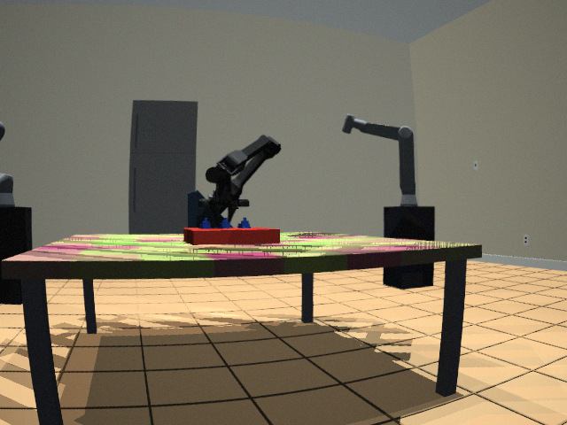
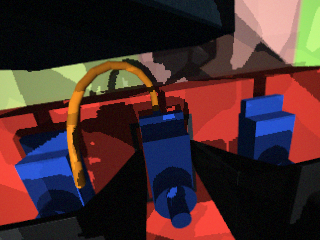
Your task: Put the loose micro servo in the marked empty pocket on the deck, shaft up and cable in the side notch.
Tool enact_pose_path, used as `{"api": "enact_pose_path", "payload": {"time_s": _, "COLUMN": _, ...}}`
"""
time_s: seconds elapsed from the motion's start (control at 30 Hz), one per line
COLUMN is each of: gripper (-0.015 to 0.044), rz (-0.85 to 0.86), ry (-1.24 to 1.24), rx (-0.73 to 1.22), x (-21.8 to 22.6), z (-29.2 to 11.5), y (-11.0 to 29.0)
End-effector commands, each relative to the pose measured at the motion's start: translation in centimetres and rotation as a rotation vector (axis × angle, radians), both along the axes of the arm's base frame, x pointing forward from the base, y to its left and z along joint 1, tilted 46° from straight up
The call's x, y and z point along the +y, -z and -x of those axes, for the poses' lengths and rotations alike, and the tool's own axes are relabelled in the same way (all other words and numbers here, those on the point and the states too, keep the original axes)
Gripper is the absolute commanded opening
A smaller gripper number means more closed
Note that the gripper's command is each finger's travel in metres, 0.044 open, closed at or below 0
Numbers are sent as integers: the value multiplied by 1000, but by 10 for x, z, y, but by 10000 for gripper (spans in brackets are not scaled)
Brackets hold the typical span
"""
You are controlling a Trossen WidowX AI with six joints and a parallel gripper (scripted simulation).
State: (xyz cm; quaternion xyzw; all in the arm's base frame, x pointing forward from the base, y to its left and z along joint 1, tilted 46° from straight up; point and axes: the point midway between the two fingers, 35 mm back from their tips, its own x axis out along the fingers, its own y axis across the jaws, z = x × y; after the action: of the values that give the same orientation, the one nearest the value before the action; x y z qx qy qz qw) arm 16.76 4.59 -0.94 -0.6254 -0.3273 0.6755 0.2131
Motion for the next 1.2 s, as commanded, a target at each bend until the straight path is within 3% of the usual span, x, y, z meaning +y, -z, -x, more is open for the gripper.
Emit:
{"api": "enact_pose_path", "payload": {"time_s": 0.0, "gripper": 187, "rz": 0, "ry": 2, "rx": 0, "x": -4, "z": -1, "y": -4}}
{"api": "enact_pose_path", "payload": {"time_s": 0.13, "gripper": 187, "rz": 1, "ry": 1, "rx": 0, "x": -23, "z": -2, "y": -24}}
{"api": "enact_pose_path", "payload": {"time_s": 0.37, "gripper": 187, "rz": 0, "ry": 1, "rx": 0, "x": -24, "z": -2, "y": -26}}
{"api": "enact_pose_path", "payload": {"time_s": 0.5, "gripper": 292, "rz": -3, "ry": 6, "rx": 3, "x": -27, "z": -17, "y": -29}}
{"api": "enact_pose_path", "payload": {"time_s": 0.7, "gripper": 440, "rz": -1, "ry": 4, "rx": -1, "x": -41, "z": -71, "y": -49}}
{"api": "enact_pose_path", "payload": {"time_s": 0.9, "gripper": 440, "rz": 1, "ry": 1, "rx": -5, "x": -50, "z": -118, "y": -70}}
{"api": "enact_pose_path", "payload": {"time_s": 1.17, "gripper": 440, "rz": 4, "ry": -1, "rx": -9, "x": -67, "z": -118, "y": -88}}
